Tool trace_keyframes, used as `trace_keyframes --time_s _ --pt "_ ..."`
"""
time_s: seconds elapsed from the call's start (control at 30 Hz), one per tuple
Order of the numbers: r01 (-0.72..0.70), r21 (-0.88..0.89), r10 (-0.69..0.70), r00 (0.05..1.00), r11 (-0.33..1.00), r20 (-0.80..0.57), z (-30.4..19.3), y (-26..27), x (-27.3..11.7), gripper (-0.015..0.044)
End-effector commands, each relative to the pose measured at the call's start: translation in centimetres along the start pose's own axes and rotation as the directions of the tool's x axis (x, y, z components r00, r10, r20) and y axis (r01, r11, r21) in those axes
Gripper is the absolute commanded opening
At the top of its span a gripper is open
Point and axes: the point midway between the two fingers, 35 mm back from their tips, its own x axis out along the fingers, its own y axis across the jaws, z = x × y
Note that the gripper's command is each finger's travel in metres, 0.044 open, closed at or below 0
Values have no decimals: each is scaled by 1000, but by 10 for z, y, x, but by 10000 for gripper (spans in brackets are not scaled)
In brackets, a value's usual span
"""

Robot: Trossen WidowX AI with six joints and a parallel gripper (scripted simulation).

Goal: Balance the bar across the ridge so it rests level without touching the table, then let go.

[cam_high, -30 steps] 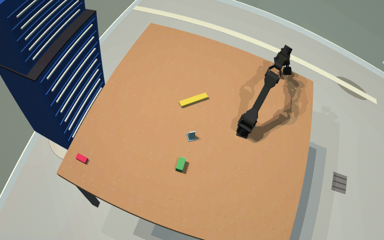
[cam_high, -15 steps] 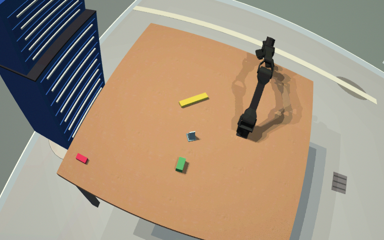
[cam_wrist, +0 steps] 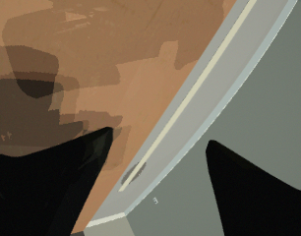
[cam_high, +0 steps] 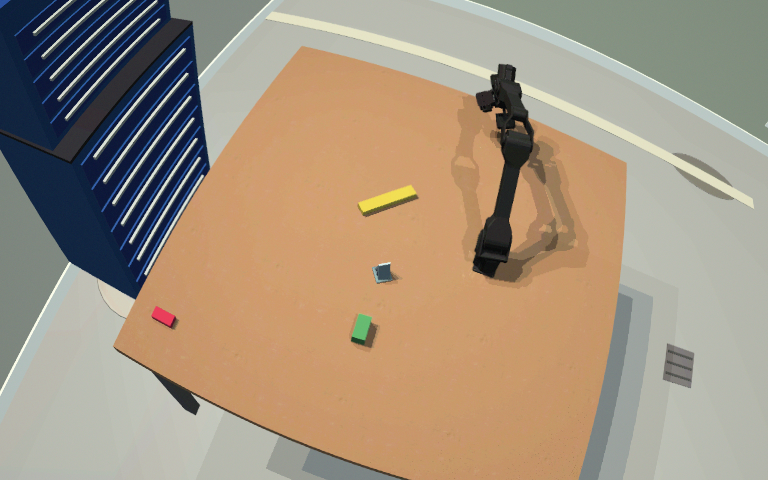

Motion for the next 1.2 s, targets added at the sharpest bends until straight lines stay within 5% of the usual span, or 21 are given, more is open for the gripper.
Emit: trace_keyframes --time_s 0.0,1.17 --pt "-22 6 22 998 1000 53 34 3 -13 315" --pt "-230 -218 295 889 949 350 255 93 -162 315"
